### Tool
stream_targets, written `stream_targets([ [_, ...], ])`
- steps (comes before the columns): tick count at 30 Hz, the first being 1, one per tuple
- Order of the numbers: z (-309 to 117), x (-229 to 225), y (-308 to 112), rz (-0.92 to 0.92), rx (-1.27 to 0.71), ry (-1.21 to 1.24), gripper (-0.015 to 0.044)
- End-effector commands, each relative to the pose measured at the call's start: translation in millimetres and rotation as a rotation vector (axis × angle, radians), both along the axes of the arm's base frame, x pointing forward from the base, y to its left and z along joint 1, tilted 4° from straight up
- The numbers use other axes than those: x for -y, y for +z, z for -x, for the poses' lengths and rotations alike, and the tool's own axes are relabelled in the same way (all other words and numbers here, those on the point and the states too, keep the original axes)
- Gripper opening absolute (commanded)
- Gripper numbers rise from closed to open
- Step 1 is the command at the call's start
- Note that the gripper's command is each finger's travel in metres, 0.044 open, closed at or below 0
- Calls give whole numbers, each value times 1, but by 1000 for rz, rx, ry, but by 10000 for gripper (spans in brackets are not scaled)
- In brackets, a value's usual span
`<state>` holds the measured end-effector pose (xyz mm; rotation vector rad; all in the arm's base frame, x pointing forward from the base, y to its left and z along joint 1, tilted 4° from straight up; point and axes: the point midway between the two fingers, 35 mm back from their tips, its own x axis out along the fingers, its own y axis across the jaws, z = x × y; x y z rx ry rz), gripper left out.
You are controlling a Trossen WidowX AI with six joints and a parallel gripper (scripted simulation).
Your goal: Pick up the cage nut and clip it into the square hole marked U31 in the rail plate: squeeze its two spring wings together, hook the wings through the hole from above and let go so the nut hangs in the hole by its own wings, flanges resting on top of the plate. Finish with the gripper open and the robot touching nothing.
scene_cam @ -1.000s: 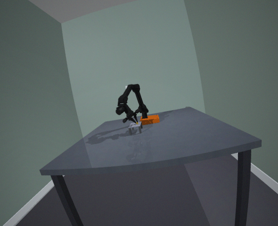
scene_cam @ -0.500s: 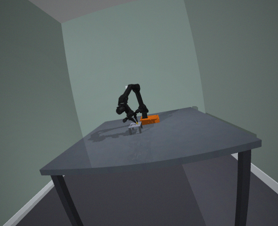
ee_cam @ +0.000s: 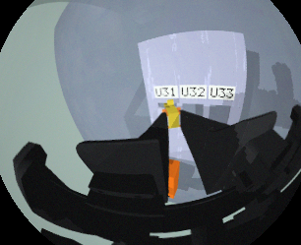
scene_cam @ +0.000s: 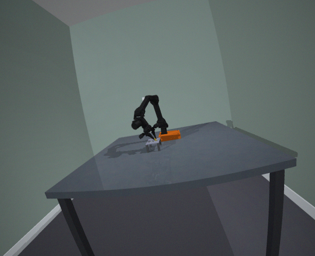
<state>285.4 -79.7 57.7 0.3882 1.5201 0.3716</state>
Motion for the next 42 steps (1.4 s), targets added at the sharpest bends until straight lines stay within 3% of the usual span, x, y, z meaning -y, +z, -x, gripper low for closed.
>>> stream_targets([
  [1,1,0,0,8,-3,-1,36],
  [42,0,-3,1,78,-5,-3,36],
])
